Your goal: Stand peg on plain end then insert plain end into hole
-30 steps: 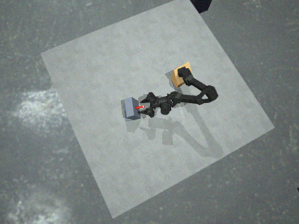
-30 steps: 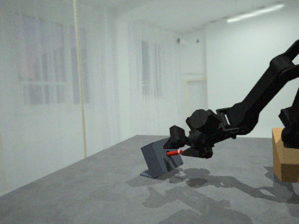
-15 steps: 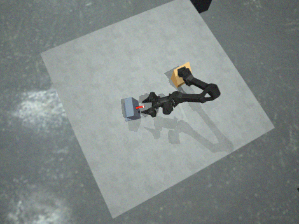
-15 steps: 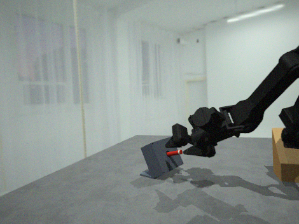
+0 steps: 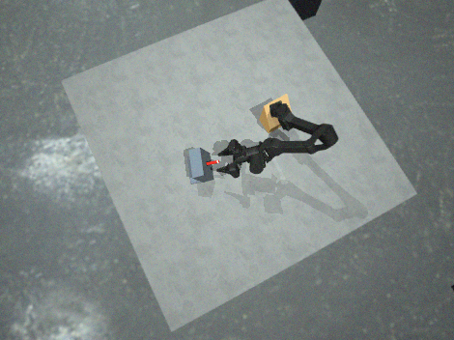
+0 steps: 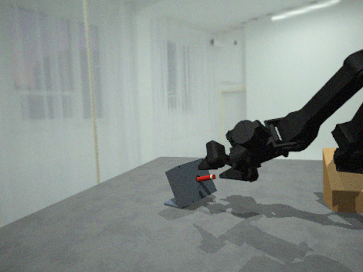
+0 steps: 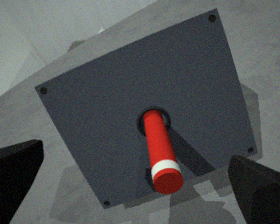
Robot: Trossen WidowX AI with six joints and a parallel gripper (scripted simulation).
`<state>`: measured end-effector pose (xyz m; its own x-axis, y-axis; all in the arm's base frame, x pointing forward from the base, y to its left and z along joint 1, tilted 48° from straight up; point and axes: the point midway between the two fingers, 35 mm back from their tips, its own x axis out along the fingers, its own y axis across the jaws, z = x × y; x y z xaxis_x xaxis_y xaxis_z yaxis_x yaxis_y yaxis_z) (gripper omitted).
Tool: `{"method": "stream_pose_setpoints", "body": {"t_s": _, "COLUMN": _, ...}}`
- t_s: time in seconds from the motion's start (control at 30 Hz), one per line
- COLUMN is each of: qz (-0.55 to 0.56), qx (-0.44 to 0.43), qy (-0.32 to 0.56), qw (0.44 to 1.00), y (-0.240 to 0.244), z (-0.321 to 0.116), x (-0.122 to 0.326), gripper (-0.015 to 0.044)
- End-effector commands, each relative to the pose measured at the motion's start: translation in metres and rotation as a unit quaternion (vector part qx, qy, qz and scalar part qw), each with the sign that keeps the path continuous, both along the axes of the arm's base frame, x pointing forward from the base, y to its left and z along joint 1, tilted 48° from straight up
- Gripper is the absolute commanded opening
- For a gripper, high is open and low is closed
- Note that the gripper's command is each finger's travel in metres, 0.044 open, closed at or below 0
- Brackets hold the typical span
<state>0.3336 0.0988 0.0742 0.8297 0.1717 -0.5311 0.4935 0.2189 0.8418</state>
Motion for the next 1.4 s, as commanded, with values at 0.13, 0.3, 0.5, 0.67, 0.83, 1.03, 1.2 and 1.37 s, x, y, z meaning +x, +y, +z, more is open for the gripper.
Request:
{"method": "stream_pose_setpoints", "body": {"t_s": 0.13, "qz": -0.002, "qx": 0.000, "qy": 0.002, "qw": 1.000, "y": -0.001, "z": 0.003, "x": -0.005, "gripper": 0.0440}}
{"method": "stream_pose_setpoints", "body": {"t_s": 0.3, "qz": -0.002, "qx": 0.000, "qy": 0.001, "qw": 1.000, "y": -0.002, "z": 0.006, "x": -0.008, "gripper": 0.0440}}
{"method": "stream_pose_setpoints", "body": {"t_s": 0.5, "qz": -0.002, "qx": 0.000, "qy": 0.001, "qw": 1.000, "y": -0.002, "z": 0.009, "x": -0.012, "gripper": 0.0440}}
{"method": "stream_pose_setpoints", "body": {"t_s": 0.67, "qz": -0.002, "qx": 0.000, "qy": 0.001, "qw": 1.000, "y": -0.003, "z": 0.011, "x": -0.015, "gripper": 0.0440}}
{"method": "stream_pose_setpoints", "body": {"t_s": 0.83, "qz": -0.002, "qx": 0.000, "qy": 0.001, "qw": 1.000, "y": -0.003, "z": 0.014, "x": -0.018, "gripper": 0.0440}}
{"method": "stream_pose_setpoints", "body": {"t_s": 1.03, "qz": -0.002, "qx": 0.000, "qy": 0.000, "qw": 1.000, "y": -0.004, "z": 0.017, "x": -0.021, "gripper": 0.0440}}
{"method": "stream_pose_setpoints", "body": {"t_s": 1.2, "qz": -0.001, "qx": 0.000, "qy": 0.000, "qw": 1.000, "y": -0.004, "z": 0.019, "x": -0.024, "gripper": 0.0440}}
{"method": "stream_pose_setpoints", "body": {"t_s": 1.37, "qz": -0.001, "qx": 0.000, "qy": 0.000, "qw": 1.000, "y": -0.005, "z": 0.021, "x": -0.027, "gripper": 0.0440}}
